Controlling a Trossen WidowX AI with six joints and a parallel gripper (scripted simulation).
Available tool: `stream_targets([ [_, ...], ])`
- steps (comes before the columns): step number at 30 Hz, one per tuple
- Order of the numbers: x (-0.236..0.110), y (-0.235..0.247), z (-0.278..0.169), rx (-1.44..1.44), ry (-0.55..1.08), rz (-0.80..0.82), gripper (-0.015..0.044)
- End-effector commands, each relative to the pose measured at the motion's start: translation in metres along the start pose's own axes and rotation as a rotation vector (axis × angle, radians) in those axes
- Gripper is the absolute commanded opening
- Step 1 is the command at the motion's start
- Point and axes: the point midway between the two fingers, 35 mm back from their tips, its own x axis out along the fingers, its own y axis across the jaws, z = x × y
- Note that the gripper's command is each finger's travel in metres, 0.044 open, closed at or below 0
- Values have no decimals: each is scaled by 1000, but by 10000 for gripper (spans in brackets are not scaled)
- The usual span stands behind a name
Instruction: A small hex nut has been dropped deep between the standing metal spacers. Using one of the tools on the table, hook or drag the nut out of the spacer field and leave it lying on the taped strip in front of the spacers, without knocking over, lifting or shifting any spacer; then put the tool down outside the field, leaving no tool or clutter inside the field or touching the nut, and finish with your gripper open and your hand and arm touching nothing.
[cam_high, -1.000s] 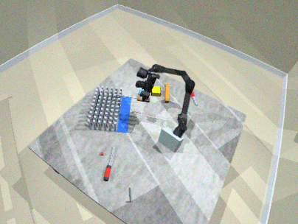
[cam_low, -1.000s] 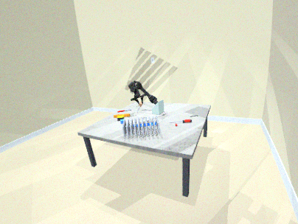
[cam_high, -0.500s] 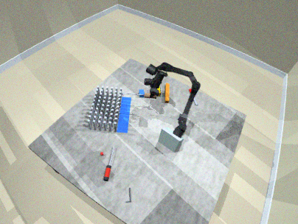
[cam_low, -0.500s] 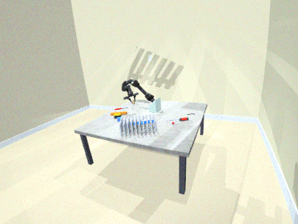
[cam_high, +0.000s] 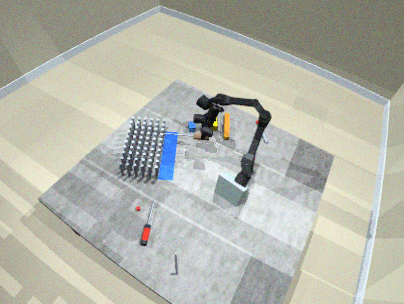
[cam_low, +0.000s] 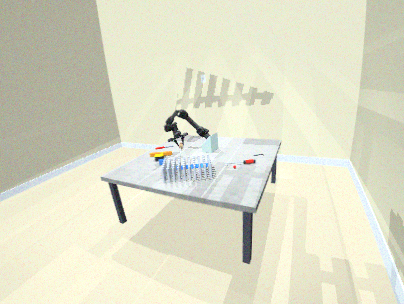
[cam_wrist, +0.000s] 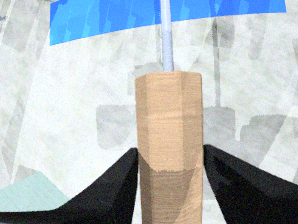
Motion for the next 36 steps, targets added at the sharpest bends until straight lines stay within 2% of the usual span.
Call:
stream_targets([
  [1, 25, -6, -5, -6, -5, 6, 0],
  [12, 85, -20, -33, -8, -2, -3, 0],
  [36, 89, -21, -20, -7, -4, -4, 0],
])
